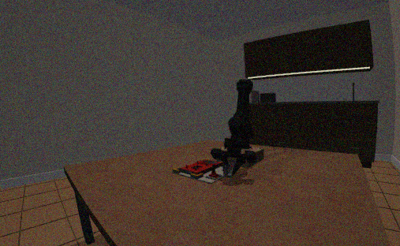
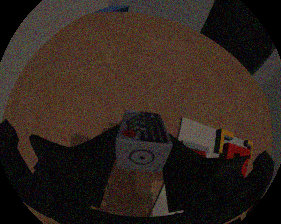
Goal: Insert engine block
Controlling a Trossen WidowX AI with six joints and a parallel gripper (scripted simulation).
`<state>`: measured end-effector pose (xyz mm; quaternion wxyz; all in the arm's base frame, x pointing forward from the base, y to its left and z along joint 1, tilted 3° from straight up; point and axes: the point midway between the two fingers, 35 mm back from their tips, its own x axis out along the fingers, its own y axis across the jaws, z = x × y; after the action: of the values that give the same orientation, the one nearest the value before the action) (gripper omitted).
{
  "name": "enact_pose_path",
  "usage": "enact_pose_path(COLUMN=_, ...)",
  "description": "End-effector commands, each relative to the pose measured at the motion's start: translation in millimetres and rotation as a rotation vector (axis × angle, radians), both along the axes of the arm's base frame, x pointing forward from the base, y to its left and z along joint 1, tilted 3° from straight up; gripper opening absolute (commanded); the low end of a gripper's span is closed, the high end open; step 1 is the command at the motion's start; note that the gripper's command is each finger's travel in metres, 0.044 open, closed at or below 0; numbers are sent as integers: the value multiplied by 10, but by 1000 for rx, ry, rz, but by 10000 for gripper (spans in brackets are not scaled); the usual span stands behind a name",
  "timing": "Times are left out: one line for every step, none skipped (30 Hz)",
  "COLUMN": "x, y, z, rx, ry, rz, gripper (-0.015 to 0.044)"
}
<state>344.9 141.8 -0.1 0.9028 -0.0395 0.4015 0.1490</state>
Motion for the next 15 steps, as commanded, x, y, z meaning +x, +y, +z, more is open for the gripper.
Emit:
enact_pose_path(x=-2, y=-7, z=-86, rx=-2, ry=-1, rz=-7, gripper=0)
enact_pose_path(x=-2, y=-6, z=-102, rx=-2, ry=-1, rz=-7, gripper=0)
enact_pose_path(x=-2, y=-5, z=-124, rx=-2, ry=-1, rz=-7, gripper=0)
enact_pose_path(x=-3, y=-4, z=-148, rx=-2, ry=-1, rz=-7, gripper=0)
enact_pose_path(x=-3, y=-3, z=-174, rx=-2, ry=-1, rz=-7, gripper=0)
enact_pose_path(x=-4, y=-3, z=-187, rx=-2, ry=-1, rz=-7, gripper=0)
enact_pose_path(x=-4, y=-2, z=-203, rx=-2, ry=-1, rz=-7, gripper=0)
enact_pose_path(x=-4, y=-1, z=-225, rx=-2, ry=-1, rz=-7, gripper=0)
enact_pose_path(x=-5, y=0, z=-250, rx=-2, ry=-1, rz=-7, gripper=0)
enact_pose_path(x=-5, y=1, z=-275, rx=-2, ry=-1, rz=-7, gripper=0)
enact_pose_path(x=-6, y=1, z=-288, rx=-2, ry=-1, rz=-7, gripper=0)
enact_pose_path(x=-6, y=2, z=-300, rx=-2, ry=-1, rz=-7, gripper=0)
enact_pose_path(x=-6, y=2, z=-307, rx=-2, ry=-1, rz=-7, gripper=0)
enact_pose_path(x=-3, y=5, z=-292, rx=-2, ry=-1, rz=-7, gripper=0)
enact_pose_path(x=4, y=12, z=-258, rx=-2, ry=-1, rz=-7, gripper=0)
